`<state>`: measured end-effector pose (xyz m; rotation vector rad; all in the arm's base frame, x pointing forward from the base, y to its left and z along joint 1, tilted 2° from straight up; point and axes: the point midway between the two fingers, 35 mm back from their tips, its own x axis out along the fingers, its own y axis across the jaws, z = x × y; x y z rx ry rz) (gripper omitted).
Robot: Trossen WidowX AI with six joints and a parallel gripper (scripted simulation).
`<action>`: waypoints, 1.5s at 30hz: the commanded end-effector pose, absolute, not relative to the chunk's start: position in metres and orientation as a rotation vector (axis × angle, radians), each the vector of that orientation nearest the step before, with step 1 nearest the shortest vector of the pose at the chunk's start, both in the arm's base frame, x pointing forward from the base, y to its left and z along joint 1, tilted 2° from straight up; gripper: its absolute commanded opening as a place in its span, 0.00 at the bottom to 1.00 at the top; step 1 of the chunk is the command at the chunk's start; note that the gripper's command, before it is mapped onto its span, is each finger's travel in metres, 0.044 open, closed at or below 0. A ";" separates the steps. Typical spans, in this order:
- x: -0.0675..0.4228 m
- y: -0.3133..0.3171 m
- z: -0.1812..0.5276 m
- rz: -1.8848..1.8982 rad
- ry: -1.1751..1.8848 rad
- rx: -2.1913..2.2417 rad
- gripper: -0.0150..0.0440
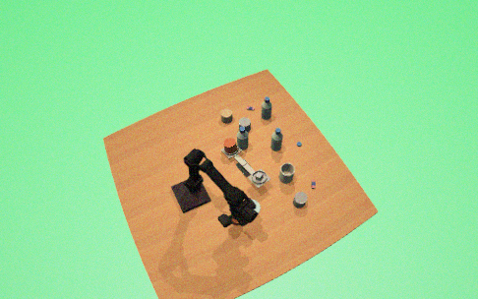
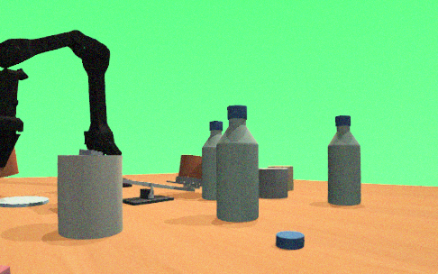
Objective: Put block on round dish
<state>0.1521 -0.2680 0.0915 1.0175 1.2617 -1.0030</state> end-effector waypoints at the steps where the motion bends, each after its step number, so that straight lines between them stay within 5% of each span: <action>1: 0.152 -0.267 0.072 -0.995 1.266 1.018 0.25; 22: 0.153 -0.268 0.044 -0.995 1.266 1.018 0.25; 39: 0.152 -0.268 0.063 -1.000 1.265 1.018 1.00; 45: 0.150 -0.266 0.104 -0.996 1.266 1.018 1.00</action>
